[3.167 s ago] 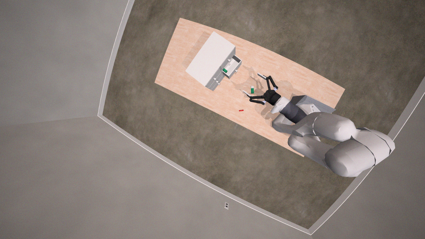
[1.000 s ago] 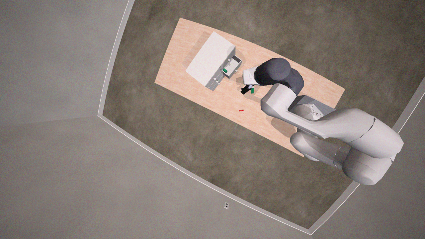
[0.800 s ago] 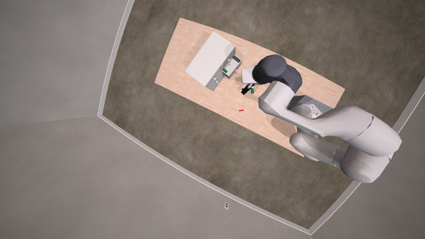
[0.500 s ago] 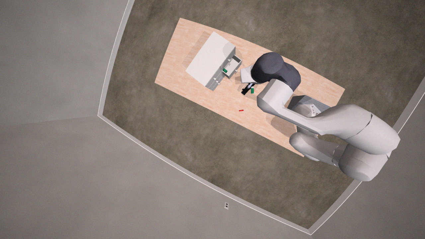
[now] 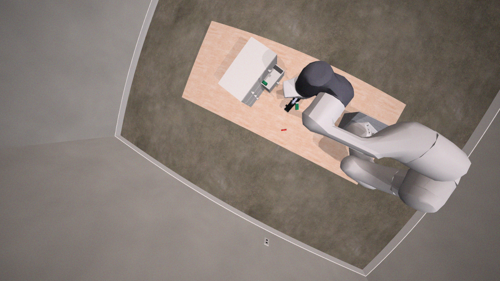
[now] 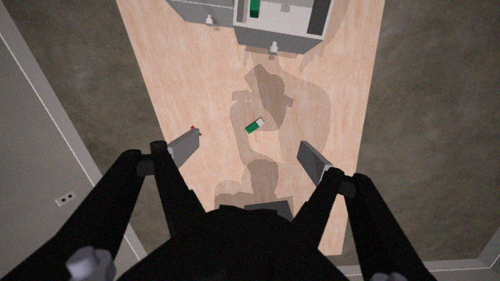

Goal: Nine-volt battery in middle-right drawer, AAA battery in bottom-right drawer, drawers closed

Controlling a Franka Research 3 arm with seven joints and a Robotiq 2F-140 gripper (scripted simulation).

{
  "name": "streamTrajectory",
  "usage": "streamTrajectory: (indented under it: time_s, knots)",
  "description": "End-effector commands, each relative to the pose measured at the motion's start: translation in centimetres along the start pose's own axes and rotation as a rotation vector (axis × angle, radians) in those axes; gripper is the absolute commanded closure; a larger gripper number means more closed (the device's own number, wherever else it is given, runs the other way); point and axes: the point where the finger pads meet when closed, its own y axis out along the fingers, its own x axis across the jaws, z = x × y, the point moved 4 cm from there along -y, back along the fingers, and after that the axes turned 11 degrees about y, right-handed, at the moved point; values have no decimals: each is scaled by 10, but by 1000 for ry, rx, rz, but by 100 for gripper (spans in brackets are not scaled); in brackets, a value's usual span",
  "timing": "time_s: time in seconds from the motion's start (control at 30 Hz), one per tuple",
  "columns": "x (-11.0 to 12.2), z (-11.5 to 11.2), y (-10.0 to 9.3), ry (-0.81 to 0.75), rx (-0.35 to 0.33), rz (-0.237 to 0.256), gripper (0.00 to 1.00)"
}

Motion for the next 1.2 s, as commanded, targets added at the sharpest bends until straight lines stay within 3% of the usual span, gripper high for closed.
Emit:
streamTrajectory:
  time_s: [0.0,0.4,0.57,0.63,1.17]
  knots:
    - [0,0,0,-4,-3,0,0]
    - [3,-5,0,-1,-1,1,0]
    - [38,-71,9,-3,-2,0,0]
    - [44,-84,12,-3,-3,0,0]
    - [44,-84,16,-3,37,7,0]
